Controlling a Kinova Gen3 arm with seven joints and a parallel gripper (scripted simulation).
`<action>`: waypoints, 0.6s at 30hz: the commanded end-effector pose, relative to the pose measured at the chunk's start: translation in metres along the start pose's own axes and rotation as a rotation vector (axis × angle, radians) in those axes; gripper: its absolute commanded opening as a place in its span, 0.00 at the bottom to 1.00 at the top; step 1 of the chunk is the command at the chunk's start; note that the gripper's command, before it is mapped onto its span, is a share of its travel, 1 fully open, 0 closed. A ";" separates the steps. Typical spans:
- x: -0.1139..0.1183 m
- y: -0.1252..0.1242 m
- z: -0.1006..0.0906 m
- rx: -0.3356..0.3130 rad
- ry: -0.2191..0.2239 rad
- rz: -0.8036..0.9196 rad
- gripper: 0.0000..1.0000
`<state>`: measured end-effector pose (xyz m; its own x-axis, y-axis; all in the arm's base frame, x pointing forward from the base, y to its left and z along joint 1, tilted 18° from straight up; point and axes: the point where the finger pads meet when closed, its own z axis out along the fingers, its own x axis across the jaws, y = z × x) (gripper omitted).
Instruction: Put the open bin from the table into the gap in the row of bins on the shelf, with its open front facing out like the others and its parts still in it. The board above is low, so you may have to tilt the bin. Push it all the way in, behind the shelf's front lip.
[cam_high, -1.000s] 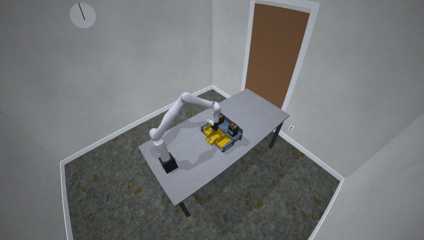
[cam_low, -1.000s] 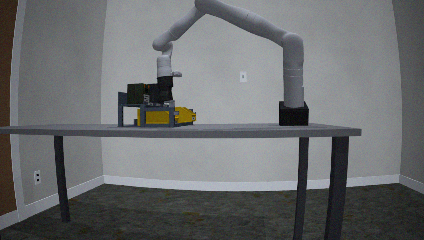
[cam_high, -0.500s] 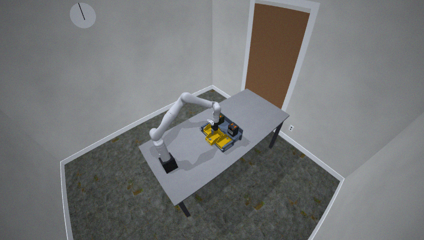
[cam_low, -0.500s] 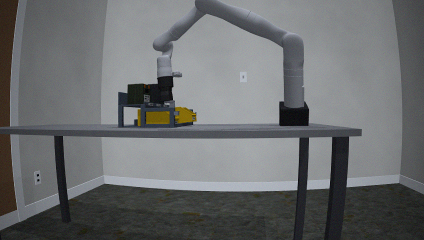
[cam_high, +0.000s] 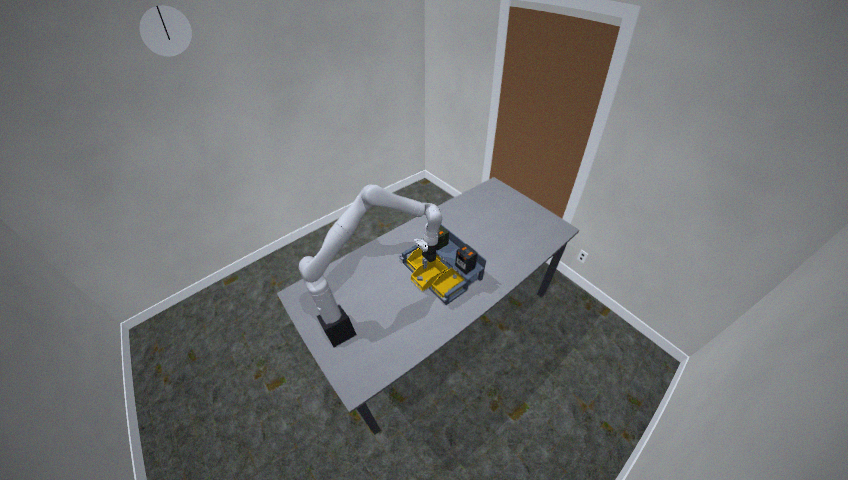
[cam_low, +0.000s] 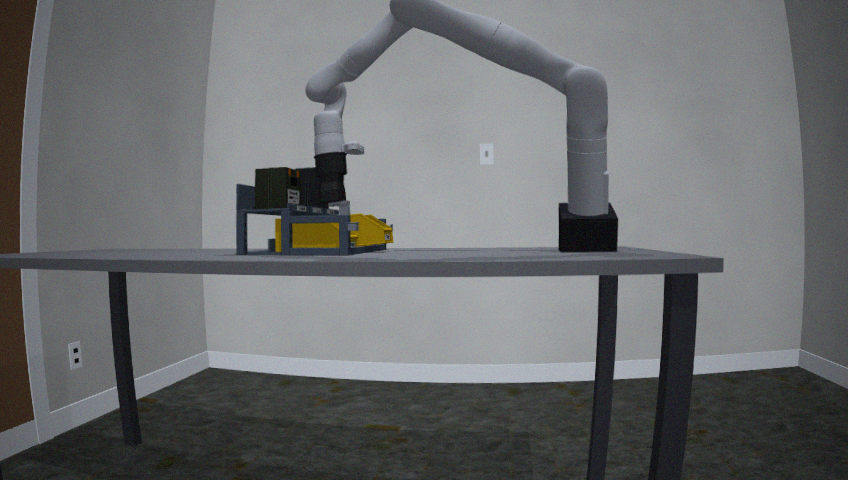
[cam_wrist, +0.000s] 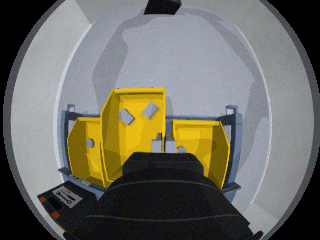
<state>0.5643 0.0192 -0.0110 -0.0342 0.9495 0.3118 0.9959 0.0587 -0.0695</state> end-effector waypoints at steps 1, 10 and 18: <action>0.000 0.001 -0.002 -0.004 -0.001 0.000 0.00; 0.000 0.001 -0.001 -0.003 -0.001 0.000 0.32; 0.000 0.001 -0.001 -0.002 0.000 0.000 0.32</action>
<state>0.5643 0.0191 -0.0110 -0.0341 0.9496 0.3117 0.9959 0.0586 -0.0694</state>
